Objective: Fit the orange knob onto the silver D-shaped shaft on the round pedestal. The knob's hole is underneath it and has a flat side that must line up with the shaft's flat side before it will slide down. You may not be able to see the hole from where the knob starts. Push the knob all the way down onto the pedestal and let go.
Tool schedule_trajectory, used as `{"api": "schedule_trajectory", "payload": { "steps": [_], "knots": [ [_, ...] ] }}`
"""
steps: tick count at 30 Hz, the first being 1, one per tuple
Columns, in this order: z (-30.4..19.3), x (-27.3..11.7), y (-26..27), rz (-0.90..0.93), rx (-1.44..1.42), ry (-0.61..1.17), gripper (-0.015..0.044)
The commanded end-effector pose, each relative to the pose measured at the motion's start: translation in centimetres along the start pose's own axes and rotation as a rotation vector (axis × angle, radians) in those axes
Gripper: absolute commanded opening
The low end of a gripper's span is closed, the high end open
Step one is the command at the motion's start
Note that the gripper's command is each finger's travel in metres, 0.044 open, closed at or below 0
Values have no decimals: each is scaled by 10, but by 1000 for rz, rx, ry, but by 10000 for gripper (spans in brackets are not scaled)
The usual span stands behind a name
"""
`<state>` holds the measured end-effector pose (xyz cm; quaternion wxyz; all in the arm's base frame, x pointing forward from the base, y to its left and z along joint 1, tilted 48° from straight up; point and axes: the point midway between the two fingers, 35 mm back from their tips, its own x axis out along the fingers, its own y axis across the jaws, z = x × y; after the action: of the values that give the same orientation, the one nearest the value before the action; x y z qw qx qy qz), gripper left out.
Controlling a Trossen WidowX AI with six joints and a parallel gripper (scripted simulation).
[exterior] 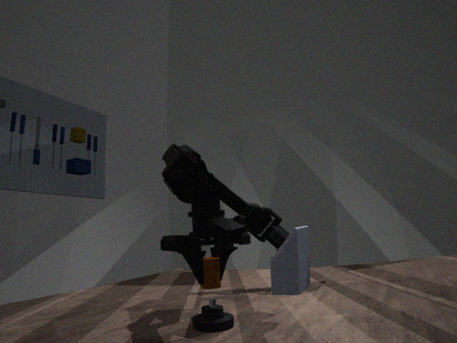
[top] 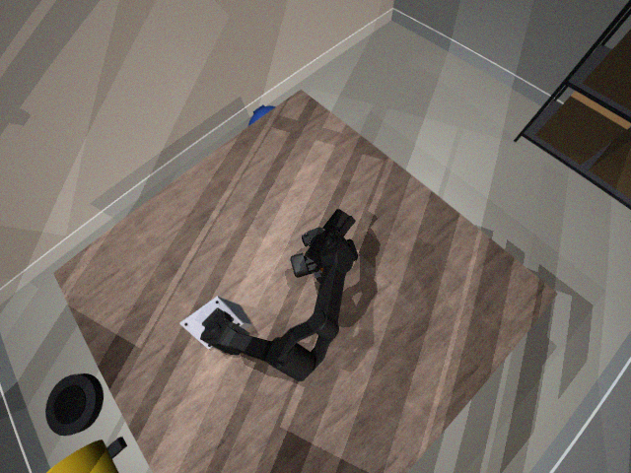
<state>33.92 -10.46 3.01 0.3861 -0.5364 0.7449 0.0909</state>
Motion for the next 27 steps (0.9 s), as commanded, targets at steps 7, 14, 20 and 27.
{"api": "schedule_trajectory", "payload": {
  "steps": [7,14,20,27],
  "knots": [
    [0,0,-1,-3,-281,1,0],
    [0,0,0,-3,-387,1,0],
    [0,15,0,-3,-387,2,0],
    [0,24,0,-3,-384,2,0]
  ]
}}
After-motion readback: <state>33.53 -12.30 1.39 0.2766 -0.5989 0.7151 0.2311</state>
